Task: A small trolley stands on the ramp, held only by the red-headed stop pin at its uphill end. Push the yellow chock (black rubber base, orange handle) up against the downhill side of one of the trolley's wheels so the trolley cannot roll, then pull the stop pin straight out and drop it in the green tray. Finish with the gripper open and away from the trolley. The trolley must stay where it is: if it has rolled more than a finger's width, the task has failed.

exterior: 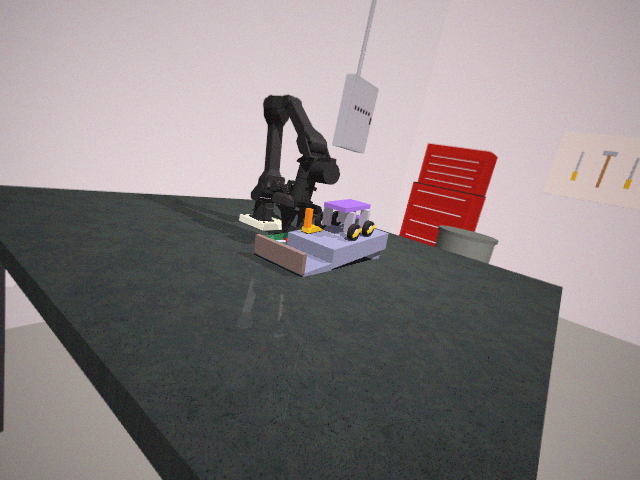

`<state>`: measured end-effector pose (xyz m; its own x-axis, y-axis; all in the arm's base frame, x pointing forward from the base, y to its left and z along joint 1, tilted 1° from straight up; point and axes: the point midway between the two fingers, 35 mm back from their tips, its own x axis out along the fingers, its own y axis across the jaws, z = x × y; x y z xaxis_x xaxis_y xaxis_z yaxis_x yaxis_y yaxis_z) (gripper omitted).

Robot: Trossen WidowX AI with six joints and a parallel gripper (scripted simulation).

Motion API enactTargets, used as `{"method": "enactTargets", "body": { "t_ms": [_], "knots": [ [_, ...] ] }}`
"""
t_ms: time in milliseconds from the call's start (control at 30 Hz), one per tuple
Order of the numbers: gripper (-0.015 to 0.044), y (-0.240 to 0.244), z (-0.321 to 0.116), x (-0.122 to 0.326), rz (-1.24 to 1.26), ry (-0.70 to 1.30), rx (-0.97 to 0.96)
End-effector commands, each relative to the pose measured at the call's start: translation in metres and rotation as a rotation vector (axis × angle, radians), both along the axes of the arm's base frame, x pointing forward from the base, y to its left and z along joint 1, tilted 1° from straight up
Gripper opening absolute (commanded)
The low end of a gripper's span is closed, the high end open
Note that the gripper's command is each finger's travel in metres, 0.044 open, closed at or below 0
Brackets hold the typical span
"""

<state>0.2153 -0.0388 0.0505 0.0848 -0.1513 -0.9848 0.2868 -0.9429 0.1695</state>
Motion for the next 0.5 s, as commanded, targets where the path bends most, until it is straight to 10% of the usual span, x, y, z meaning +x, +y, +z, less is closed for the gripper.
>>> {"method": "enactTargets", "body": {
  "t_ms": [0, 467],
  "knots": [
    [0.034, 0.0, 0.001, 0.0, 0.0, 0.0, 0.0],
    [0.044, 0.001, 0.041, -0.008, -0.004, 0.004, -0.003]
  ]
}}
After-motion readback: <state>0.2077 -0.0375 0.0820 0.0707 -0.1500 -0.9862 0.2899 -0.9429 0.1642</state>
